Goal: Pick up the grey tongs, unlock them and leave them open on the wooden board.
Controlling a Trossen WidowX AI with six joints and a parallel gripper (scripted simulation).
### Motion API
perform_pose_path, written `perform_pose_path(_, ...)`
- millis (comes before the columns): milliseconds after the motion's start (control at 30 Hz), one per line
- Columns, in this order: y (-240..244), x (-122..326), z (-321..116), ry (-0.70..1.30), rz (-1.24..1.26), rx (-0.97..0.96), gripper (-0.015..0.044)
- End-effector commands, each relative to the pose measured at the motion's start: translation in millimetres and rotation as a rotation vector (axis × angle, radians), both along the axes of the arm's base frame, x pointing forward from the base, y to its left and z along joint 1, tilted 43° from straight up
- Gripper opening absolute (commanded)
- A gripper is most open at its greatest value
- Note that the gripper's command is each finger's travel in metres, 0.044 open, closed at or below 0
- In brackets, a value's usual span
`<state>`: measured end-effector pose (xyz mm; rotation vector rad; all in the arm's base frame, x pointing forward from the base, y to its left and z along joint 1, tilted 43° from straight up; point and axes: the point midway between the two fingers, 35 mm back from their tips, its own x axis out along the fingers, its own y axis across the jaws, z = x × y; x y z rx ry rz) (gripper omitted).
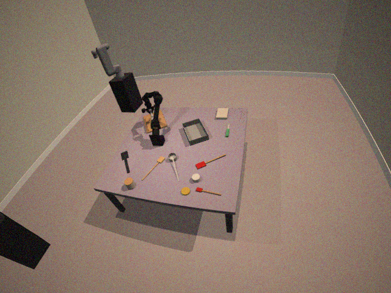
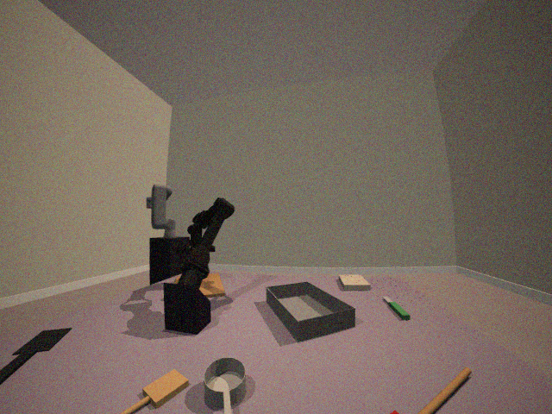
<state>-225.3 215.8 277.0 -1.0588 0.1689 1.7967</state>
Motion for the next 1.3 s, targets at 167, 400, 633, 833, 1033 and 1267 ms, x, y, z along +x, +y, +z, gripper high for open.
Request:
perform_pose_path(167, 10, -3, -11, 0.001, 0.007, -0.001, -0.0150)
perform_pose_path(400, 18, -3, -19, 0.001, 0.007, 0.000, -0.0150)
perform_pose_path(633, 26, -3, -28, 0.001, 0.007, 0.002, -0.0150)
perform_pose_path(833, 32, -2, -35, 0.001, 0.008, 0.004, -0.0150)
perform_pose_path(1033, 39, -1, -42, 0.000, 0.008, 0.007, -0.0150)
perform_pose_path(1267, 40, -1, -42, 0.000, 0.008, 0.007, -0.0150)
